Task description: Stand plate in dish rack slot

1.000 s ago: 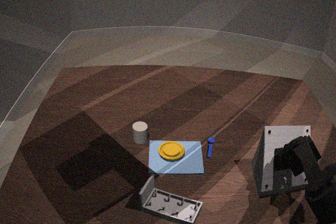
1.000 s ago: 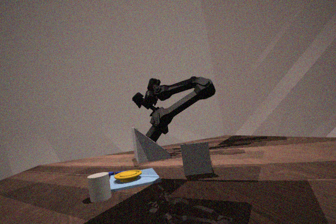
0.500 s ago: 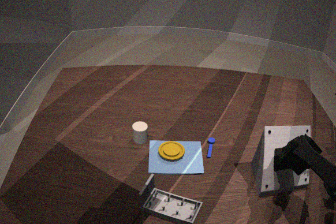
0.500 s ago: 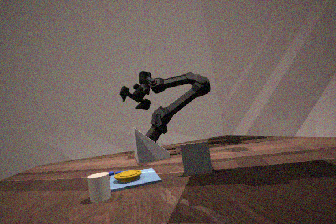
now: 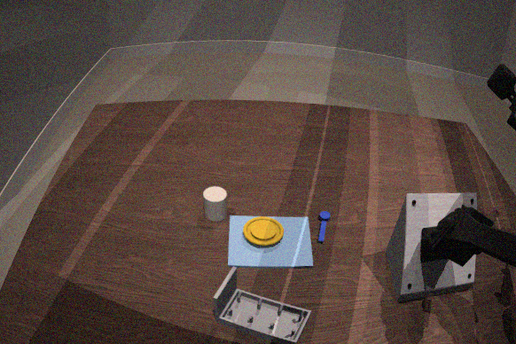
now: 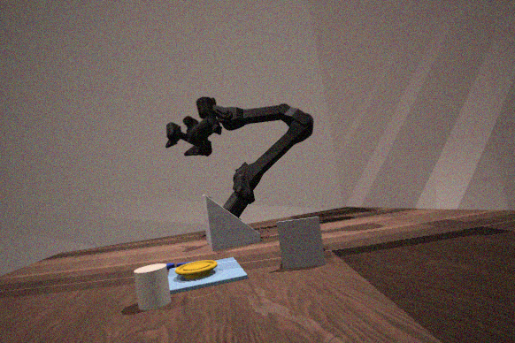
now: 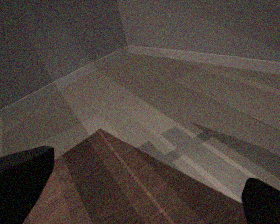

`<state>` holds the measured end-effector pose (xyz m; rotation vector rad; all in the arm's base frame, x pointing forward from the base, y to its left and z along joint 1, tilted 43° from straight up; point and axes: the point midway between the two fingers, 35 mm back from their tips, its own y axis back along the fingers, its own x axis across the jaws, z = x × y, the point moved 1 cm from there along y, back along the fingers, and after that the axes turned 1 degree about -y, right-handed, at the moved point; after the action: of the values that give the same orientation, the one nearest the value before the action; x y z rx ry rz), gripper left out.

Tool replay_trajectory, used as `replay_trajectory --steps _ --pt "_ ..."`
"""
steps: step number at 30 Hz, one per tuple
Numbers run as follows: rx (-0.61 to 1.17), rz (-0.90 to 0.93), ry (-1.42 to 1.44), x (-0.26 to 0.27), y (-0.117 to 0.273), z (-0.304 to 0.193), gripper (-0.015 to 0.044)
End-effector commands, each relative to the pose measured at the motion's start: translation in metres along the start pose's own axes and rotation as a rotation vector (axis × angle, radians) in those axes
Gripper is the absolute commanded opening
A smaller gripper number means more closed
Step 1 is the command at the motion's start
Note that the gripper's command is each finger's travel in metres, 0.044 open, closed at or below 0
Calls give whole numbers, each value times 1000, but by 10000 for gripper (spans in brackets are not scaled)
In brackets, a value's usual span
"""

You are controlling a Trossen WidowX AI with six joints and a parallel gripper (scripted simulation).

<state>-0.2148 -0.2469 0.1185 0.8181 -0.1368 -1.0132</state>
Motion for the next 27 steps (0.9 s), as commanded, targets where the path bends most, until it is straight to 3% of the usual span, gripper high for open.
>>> replay_trajectory --steps 1,27 --pt "23 69 84 23 4 -1 400" --pt "199 511 730 169 58 -48 400"
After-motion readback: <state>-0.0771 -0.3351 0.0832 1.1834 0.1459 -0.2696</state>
